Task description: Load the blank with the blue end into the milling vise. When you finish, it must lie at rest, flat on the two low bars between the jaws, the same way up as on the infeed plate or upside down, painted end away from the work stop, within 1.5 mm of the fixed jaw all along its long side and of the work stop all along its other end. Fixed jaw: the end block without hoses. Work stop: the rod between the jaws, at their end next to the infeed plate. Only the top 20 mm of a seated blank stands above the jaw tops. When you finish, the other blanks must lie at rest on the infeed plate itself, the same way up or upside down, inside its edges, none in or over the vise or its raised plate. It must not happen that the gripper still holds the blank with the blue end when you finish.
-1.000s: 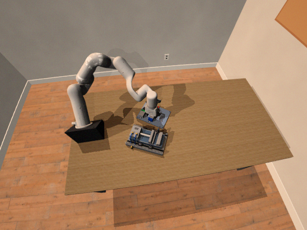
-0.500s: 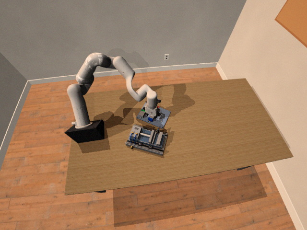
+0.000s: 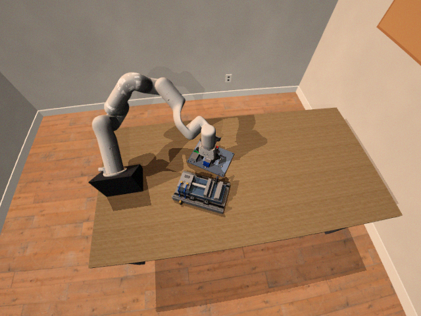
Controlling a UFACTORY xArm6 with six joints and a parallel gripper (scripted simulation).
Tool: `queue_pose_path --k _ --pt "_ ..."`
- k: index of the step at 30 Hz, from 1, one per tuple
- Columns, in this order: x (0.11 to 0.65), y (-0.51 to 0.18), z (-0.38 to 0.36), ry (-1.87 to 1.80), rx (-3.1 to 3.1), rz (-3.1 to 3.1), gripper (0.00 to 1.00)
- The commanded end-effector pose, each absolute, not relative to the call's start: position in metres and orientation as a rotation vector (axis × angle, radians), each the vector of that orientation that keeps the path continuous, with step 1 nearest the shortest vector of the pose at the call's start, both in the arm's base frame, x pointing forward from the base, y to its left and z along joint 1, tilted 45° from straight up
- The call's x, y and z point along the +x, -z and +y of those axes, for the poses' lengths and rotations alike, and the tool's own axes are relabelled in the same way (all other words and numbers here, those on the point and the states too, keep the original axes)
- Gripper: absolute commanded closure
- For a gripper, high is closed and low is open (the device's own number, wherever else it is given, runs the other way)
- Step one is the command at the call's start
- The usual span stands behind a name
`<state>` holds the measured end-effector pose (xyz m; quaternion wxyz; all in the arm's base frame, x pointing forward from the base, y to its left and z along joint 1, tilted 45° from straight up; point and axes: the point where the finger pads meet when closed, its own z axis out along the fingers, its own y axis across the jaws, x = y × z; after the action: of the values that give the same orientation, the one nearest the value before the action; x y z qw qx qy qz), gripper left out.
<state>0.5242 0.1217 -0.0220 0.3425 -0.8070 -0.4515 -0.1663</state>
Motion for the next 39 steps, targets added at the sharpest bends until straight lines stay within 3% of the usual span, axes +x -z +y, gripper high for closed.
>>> queue_pose_path --k 1,39 --pt "0.5255 0.0226 0.1224 0.437 -2.1 -1.174 0.26" --pt "0.5251 0.0312 0.1309 0.437 -2.1 -1.174 0.26"
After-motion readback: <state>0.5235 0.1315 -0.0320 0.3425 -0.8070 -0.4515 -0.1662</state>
